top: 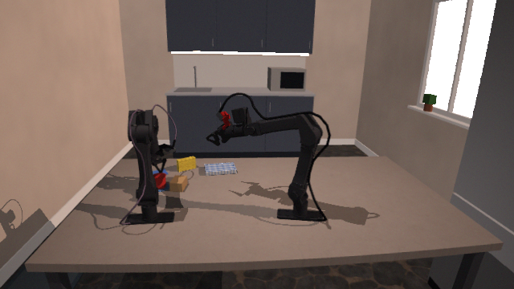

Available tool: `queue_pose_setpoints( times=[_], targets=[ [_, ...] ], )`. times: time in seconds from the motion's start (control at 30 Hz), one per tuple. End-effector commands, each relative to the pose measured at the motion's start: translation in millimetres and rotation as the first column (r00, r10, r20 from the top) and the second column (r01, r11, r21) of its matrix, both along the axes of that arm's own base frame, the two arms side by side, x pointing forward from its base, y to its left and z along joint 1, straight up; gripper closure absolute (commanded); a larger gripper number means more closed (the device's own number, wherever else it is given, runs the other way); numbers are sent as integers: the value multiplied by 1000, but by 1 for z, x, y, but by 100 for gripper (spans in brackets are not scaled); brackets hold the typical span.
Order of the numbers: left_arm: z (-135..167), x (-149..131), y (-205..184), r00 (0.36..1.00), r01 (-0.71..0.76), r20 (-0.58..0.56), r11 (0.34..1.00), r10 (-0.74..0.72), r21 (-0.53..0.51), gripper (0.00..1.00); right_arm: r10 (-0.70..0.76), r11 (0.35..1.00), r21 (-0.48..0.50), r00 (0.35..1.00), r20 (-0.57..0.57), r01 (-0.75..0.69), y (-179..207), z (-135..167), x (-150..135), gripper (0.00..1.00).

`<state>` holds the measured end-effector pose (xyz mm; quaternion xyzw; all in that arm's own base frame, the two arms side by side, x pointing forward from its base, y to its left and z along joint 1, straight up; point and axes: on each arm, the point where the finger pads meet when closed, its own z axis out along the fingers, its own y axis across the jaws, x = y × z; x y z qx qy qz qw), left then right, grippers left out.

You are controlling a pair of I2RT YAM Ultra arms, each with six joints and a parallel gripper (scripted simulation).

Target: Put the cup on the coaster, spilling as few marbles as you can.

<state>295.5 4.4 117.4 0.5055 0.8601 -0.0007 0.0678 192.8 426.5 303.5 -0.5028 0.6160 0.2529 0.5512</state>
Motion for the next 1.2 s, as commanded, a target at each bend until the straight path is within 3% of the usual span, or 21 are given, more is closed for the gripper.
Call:
queue_pose_setpoints(
  times=[0.0, 0.27, 0.33, 0.63, 0.83, 0.9, 1.03, 1.17],
  targets=[
    [13, 3, -3, 969, -218, 103, 973, 226, -80, 0, -112, 990, 86, 994, -13, 113, -34, 32, 40, 0],
    [14, -6, 1, 849, -482, 152, 860, 505, -168, 0, -356, 923, 136, 933, -51, 360, -117, 45, 117, 0],
    [14, -6, 1, 849, -482, 152, 860, 505, -168, 0, -356, 923, 136, 933, -51, 360, -117, 45, 117, 0],
    [15, -15, 2, 636, -700, 164, 654, 754, -287, 0, -610, 759, 219, 788, -87, 613, -232, 69, 176, 0],
    [15, -23, 3, 482, -788, 154, 504, 862, -354, 0, -758, 599, 277, 644, -110, 752, -319, 84, 193, 0],
    [15, -23, 3, 482, -788, 154, 504, 862, -354, 0, -758, 599, 277, 644, -110, 752, -319, 84, 193, 0],
    [14, -27, 1, 427, -809, 148, 450, 892, -379, 0, -835, 482, 311, 537, -120, 819, -375, 94, 193, 0],
    [15, -28, -2, 440, -799, 147, 461, 886, -386, 0, -876, 407, 332, 467, -123, 851, -408, 100, 189, 0]
  ],
)
